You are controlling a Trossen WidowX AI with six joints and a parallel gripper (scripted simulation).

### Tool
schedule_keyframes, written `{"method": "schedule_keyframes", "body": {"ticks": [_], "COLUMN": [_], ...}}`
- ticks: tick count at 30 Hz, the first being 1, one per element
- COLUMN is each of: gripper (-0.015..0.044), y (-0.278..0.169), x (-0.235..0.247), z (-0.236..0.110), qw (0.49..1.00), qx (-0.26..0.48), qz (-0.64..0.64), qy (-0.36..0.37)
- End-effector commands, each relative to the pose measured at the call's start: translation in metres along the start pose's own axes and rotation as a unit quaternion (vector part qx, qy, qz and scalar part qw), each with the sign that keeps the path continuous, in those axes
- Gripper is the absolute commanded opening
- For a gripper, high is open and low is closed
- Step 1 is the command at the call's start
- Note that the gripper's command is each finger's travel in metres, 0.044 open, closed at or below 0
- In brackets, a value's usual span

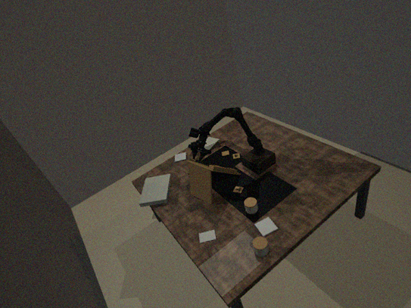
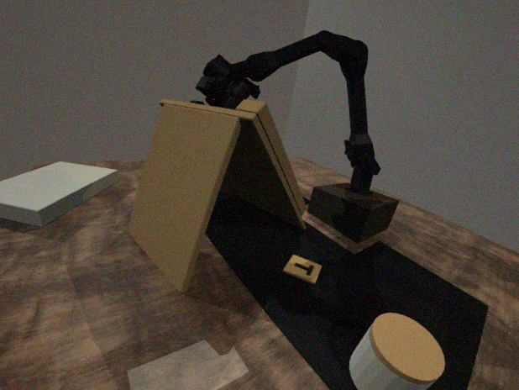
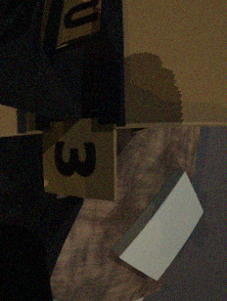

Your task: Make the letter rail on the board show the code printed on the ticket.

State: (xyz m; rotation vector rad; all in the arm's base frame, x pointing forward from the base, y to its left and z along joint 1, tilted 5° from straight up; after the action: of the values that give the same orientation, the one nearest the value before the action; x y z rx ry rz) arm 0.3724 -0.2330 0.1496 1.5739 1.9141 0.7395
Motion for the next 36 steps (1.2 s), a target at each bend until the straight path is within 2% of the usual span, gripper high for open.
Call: {"method": "schedule_keyframes", "body": {"ticks": [1,36], "gripper": [0.0000,0.0000], "y": [-0.001,-0.002], "x": [0.004,0.022], "z": [0.000,0.001], "qw": [1.000,1.000], "qx": [0.001,0.001], "qz": [0.002,0.002], "qy": [0.000,0.001]}}
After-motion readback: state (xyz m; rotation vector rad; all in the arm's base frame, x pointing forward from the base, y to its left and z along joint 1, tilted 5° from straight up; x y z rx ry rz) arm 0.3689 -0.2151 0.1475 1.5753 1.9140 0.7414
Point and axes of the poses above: the point midway between the two fingers, 35 mm back from their tips, its own z axis out along the fingers, its own x axis across the jaws, y = z × x, the point moved 1 cm from there along -z, back along the fingers, and after that the axes turned 4 degrees about z, right-handed, at the moved point
